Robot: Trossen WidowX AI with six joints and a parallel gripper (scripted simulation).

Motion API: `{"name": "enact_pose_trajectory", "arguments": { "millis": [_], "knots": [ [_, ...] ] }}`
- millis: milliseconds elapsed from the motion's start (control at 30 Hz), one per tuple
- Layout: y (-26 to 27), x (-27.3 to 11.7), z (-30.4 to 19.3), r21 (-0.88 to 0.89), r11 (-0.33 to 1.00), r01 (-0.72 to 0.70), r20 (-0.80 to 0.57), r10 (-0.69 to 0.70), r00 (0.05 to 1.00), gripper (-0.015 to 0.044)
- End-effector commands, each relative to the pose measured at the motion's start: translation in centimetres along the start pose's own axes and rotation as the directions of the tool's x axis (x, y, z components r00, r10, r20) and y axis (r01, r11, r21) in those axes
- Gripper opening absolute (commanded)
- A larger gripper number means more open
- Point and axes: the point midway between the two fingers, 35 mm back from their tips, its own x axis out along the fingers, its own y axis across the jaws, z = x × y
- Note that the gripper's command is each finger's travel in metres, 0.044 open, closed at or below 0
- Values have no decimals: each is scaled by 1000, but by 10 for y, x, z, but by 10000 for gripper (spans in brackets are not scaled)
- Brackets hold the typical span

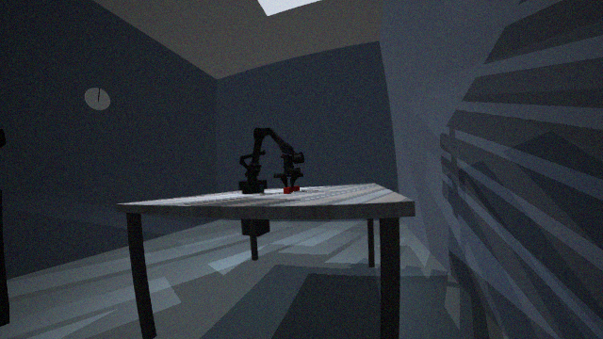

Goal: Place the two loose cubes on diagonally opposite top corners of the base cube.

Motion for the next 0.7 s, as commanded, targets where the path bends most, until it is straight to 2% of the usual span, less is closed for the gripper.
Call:
{"name": "enact_pose_trajectory", "arguments": {
  "millis": [0, 667],
  "knots": [
    [2, -9, 2, -7, 1000, -4, 0, 4, 1000, 105],
    [4, -72, 4, -7, 1000, -5, 1, 5, 1000, 105]
  ]
}}
